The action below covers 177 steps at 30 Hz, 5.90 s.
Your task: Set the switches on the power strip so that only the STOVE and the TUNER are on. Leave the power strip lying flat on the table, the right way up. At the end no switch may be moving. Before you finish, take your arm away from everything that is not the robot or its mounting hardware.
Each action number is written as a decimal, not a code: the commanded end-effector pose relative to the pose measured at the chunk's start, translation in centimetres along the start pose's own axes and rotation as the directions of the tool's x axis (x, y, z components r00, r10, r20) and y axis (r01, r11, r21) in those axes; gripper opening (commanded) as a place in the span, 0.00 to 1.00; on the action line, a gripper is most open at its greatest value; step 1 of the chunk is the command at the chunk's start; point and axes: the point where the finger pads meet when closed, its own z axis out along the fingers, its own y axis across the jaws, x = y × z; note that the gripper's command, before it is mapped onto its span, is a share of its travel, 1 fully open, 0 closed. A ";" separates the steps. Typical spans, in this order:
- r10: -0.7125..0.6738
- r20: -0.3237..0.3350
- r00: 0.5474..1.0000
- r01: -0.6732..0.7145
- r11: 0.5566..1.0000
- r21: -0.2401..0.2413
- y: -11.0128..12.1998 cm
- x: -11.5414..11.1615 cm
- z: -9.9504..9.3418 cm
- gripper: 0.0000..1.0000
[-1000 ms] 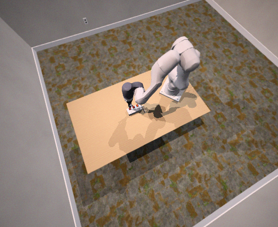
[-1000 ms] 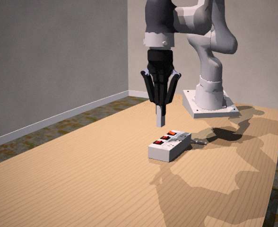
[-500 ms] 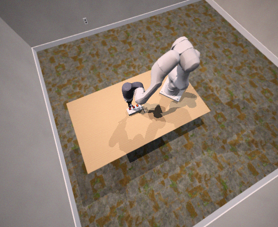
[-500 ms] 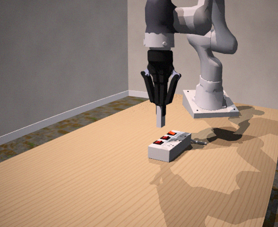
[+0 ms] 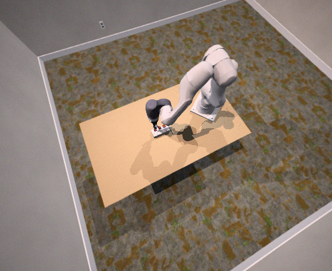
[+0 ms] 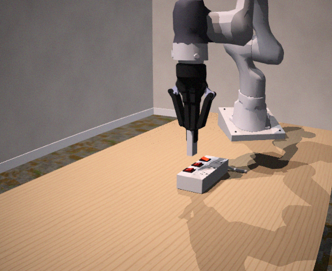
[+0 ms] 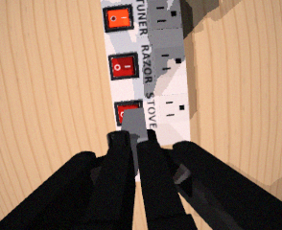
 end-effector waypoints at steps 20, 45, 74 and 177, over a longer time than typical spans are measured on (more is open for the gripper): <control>-0.007 0.004 1.000 0.007 1.000 -0.001 0.1 -0.2 2.6 0.00; -0.007 0.004 1.000 0.007 1.000 -0.001 0.1 -0.2 3.3 0.00; -0.007 0.004 1.000 0.007 1.000 -0.001 0.1 -0.2 3.3 0.00; -0.007 0.004 1.000 0.007 1.000 -0.001 0.2 -0.2 4.3 0.00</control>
